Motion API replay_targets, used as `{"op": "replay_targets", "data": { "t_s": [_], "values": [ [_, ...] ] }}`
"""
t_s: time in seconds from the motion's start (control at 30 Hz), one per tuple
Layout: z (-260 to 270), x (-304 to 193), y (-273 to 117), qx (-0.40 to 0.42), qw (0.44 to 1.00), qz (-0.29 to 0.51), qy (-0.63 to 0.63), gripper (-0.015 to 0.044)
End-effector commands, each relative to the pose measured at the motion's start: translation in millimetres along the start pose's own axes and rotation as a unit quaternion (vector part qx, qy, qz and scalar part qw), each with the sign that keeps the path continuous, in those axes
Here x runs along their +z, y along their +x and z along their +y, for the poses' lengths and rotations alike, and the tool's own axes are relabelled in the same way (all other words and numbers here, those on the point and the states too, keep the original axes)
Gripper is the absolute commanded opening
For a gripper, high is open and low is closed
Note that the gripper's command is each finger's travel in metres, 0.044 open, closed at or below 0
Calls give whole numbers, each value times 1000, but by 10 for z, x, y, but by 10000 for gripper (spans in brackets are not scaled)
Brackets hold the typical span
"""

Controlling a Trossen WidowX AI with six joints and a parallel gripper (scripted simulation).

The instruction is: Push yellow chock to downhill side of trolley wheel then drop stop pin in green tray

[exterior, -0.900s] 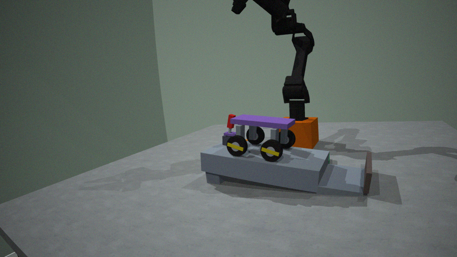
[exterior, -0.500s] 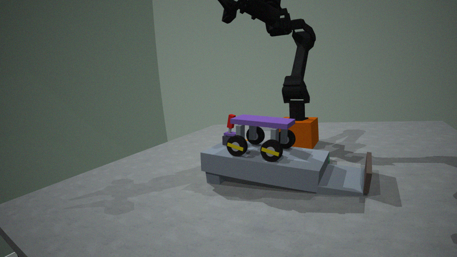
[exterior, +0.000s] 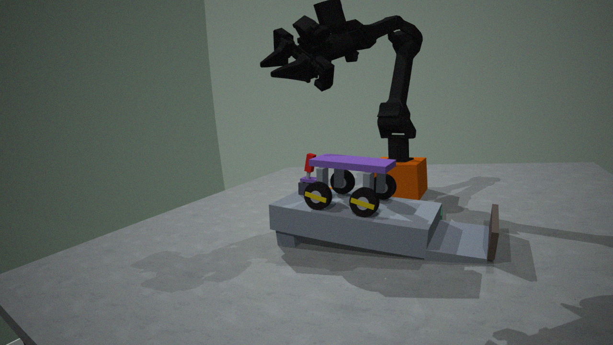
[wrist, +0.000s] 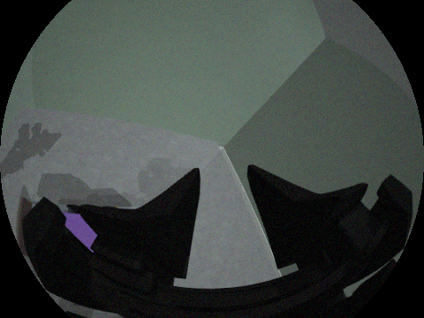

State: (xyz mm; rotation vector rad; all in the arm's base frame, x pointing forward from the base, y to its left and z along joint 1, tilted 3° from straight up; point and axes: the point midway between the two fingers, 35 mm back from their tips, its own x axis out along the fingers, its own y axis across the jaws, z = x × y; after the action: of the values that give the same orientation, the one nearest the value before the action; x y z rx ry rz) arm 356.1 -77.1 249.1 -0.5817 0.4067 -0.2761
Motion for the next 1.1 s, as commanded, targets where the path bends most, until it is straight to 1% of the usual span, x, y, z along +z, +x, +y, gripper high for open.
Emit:
{"op": "replay_targets", "data": {
  "t_s": [0.0, 0.17, 0.33, 0.5, 0.67, 0.73, 1.07],
  "values": [
    [185, -431, 117, 67, 988, 82, -115, 190],
    [393, -956, 109, 172, 942, 161, -239, 190],
    [576, -1435, -40, 295, 870, 211, -334, 190],
    [729, -1828, -308, 427, 781, 227, -395, 190],
    [843, -2094, -649, 553, 688, 209, -421, 190],
    [855, -2121, -700, 570, 675, 204, -422, 190],
    [891, -2166, -678, 570, 675, 204, -422, 190]
  ]
}}
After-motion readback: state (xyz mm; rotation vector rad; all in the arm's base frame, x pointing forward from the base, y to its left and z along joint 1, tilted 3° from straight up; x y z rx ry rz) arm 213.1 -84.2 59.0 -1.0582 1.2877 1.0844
